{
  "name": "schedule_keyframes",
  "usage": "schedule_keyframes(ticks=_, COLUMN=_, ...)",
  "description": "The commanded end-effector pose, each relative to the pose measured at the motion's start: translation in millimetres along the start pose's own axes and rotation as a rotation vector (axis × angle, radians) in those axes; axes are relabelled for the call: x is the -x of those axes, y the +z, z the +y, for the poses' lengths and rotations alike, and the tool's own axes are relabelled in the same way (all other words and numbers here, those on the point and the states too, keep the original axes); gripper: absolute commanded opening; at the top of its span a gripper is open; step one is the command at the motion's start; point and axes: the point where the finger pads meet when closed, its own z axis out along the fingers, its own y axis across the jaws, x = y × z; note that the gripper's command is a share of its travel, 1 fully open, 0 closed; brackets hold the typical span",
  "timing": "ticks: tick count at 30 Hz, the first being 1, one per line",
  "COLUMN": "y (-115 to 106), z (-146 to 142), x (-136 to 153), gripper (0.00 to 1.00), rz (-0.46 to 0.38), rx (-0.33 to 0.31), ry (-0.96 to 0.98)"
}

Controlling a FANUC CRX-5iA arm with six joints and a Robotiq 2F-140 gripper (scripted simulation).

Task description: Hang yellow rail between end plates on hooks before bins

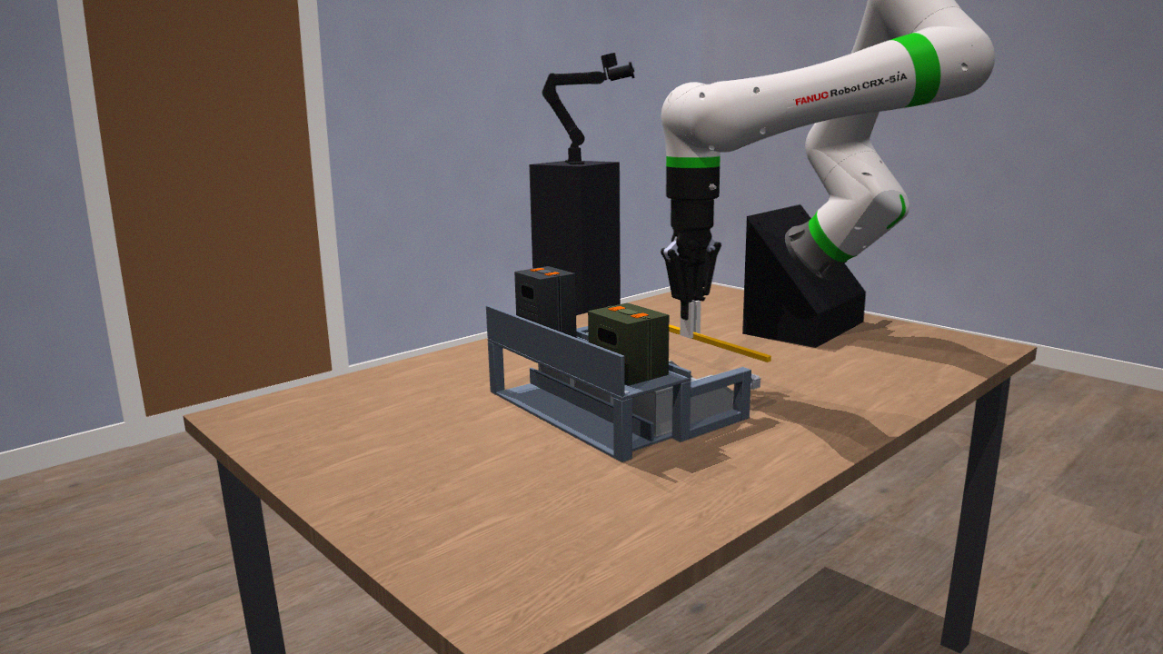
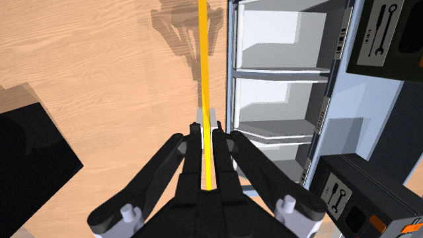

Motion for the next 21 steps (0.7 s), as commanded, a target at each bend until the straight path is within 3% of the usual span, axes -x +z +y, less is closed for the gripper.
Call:
schedule_keyframes(ticks=1, y=0.4, z=-0.1, x=0.2, gripper=0.00, rz=0.000, rx=0.000, ry=0.000)
schedule_keyframes(ticks=21, y=2.8, z=-1.0, x=0.4, gripper=0.00, rz=0.000, rx=0.000, ry=0.000)
